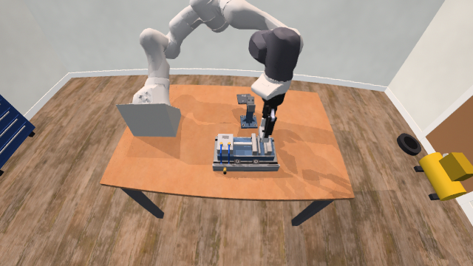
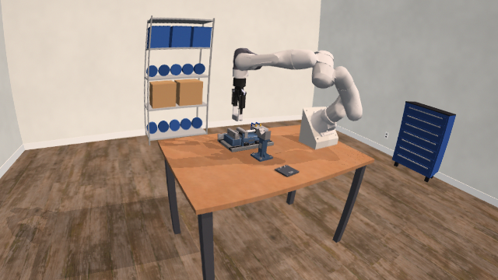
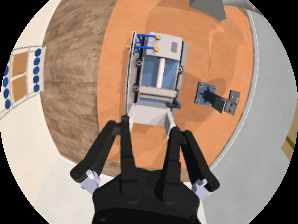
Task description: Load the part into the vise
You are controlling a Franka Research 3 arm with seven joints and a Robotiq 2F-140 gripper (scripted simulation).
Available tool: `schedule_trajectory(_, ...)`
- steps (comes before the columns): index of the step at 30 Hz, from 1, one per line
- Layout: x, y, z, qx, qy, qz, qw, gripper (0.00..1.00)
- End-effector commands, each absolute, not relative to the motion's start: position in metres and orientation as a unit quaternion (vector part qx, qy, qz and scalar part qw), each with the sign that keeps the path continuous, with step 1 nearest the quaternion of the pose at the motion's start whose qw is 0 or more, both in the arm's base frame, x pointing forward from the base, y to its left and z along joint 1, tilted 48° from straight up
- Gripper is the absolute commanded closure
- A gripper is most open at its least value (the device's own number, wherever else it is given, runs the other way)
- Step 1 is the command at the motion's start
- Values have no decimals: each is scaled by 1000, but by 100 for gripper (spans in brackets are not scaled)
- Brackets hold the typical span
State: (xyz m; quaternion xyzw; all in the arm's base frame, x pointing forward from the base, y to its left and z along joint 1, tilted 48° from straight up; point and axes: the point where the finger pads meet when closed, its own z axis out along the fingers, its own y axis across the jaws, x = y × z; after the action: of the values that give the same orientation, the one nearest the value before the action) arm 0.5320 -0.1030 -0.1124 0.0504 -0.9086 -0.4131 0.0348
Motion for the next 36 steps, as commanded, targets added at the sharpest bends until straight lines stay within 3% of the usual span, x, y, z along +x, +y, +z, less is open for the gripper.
schedule_trajectory(1, 535, -100, -119, 53, -910, -410, 28, 100)
schedule_trajectory(36, 533, -84, -133, 53, -910, -410, 28, 100)
